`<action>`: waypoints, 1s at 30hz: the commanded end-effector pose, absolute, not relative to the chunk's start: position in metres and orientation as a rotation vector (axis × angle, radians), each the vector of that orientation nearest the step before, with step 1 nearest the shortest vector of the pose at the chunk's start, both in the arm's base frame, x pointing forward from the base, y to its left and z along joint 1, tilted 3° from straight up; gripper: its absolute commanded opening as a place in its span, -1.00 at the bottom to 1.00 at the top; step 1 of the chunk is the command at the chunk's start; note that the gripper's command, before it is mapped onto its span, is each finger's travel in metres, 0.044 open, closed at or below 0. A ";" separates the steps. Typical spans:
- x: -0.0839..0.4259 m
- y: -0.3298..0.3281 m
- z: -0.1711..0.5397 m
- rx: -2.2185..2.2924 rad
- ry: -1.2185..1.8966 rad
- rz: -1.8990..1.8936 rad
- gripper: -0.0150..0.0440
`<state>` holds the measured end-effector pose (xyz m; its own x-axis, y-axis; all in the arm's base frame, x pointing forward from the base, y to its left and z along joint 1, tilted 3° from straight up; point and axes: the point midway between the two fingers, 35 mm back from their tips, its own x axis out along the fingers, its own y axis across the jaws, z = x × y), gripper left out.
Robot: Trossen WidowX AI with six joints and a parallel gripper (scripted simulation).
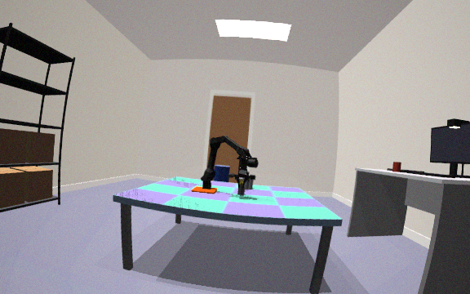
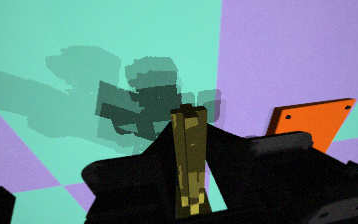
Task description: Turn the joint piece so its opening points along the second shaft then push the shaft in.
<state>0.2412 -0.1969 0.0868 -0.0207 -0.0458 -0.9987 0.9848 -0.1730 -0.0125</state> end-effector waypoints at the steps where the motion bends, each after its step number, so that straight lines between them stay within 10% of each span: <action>1: 0.243 -0.188 0.086 1.295 1.095 -1.368 -0.49; 30: 0.247 -0.163 0.085 1.292 1.095 -1.375 -0.49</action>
<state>0.2472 -0.1628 0.0850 -0.0210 -0.0489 -0.9986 0.9842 -0.1769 -0.0120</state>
